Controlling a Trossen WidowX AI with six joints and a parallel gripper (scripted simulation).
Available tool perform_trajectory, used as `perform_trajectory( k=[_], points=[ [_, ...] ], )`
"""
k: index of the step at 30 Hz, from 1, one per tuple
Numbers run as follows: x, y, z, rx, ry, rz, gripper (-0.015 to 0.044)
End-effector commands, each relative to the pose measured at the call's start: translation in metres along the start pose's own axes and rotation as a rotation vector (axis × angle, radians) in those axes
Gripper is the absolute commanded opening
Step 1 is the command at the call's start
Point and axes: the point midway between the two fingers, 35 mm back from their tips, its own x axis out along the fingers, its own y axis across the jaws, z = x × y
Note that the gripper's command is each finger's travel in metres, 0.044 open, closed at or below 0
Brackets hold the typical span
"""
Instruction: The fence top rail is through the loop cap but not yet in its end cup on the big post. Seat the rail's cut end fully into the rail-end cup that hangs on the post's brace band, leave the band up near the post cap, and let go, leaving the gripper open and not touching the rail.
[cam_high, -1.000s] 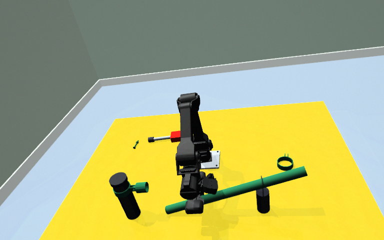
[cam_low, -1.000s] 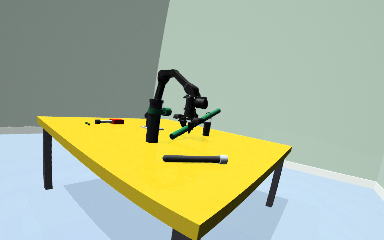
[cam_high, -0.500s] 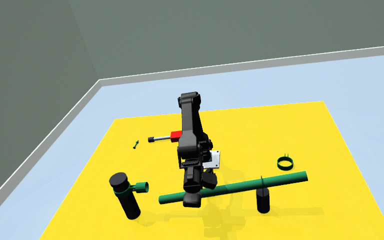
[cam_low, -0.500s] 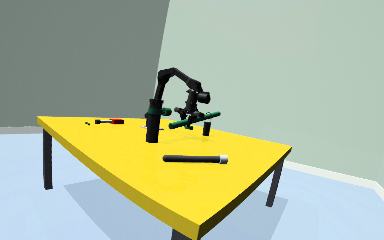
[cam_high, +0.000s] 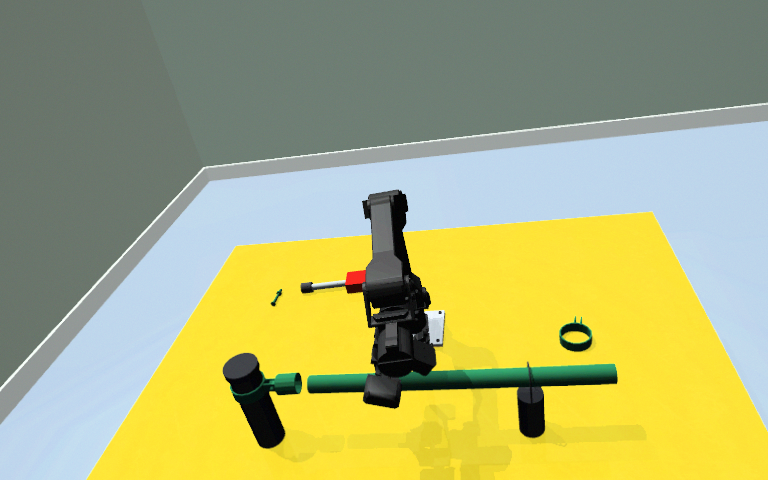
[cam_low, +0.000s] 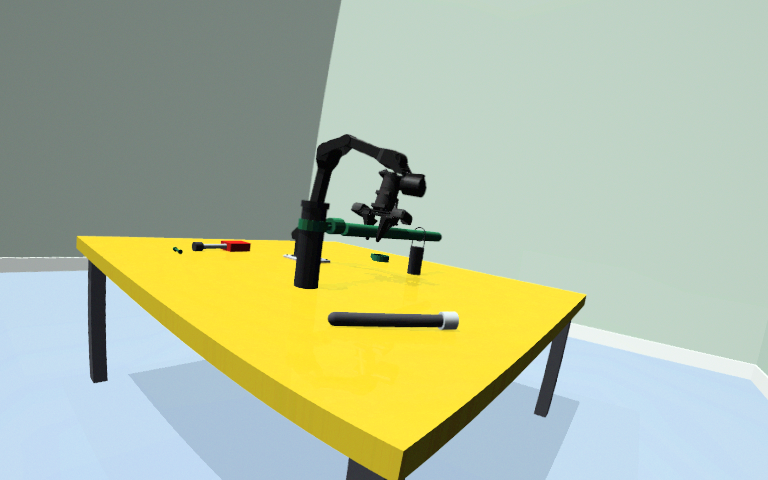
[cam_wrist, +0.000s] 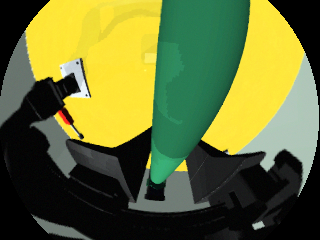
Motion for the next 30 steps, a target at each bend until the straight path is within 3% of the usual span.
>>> perform_trajectory(
  k=[1,30],
  points=[
    [-0.0006,-0.0002,-0.0009,0.001,0.004,-0.001,0.0],
    [-0.0071,-0.0026,-0.0088,0.0,-0.001,0.001,0.0]
  ],
)
